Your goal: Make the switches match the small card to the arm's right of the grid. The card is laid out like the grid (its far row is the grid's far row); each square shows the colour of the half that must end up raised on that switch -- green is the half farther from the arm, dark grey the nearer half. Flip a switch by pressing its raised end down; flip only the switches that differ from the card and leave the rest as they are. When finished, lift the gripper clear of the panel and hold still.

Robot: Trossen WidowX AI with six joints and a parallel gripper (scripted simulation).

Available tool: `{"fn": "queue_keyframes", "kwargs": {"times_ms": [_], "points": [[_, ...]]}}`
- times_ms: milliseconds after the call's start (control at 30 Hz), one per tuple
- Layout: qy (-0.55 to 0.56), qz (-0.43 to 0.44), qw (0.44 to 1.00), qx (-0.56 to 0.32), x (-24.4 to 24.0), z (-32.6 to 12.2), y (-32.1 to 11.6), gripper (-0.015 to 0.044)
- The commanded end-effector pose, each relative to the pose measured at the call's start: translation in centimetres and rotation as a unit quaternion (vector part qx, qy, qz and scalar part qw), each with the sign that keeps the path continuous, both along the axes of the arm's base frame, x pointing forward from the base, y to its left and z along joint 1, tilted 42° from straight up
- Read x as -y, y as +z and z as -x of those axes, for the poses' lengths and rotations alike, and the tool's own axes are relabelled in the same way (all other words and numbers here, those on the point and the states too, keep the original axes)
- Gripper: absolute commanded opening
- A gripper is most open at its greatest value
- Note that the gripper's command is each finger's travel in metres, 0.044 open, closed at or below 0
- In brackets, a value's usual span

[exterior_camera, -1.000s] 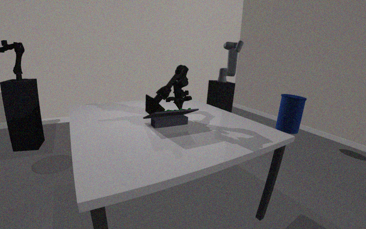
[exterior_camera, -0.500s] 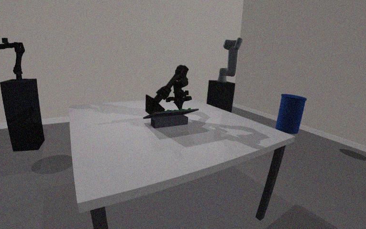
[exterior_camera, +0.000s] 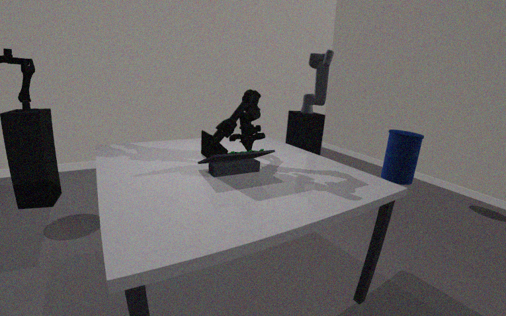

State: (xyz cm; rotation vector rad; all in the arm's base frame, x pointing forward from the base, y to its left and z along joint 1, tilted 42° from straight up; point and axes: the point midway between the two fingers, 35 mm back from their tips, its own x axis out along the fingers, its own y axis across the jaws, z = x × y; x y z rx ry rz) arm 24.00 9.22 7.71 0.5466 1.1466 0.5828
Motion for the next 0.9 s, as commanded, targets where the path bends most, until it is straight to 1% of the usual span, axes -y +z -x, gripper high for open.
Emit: {"fn": "queue_keyframes", "kwargs": {"times_ms": [0,867], "points": [[-0.001,0.001,1.000,-0.002,-0.06,-0.01,-0.13,0.0000],[-0.001,0.001,1.000,-0.002,-0.30,-0.12,-0.36,0.0000]]}}
